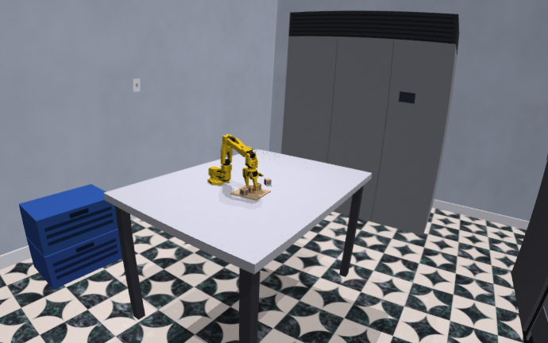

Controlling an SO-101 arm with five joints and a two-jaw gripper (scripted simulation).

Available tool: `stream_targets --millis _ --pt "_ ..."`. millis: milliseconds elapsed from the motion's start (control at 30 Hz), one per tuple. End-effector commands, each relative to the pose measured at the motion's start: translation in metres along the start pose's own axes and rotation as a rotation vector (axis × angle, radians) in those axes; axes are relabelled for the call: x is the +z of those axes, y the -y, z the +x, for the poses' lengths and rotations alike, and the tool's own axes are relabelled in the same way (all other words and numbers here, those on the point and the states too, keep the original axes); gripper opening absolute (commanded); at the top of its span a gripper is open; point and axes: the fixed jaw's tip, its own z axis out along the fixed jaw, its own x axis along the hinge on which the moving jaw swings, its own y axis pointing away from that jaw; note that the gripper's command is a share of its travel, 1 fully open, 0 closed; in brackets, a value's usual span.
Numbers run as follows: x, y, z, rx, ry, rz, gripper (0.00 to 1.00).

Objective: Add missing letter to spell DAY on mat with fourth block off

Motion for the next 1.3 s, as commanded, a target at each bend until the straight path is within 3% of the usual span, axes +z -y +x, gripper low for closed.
stream_targets --millis 0,633,1267 --pt "-0.006 0.007 0.0 0.001 0.001 0.048 0.31" --pt "-0.01 0.007 0.0 0.001 0.001 0.048 0.36" --pt "-0.061 0.005 0.0 0.001 0.001 0.048 0.36"
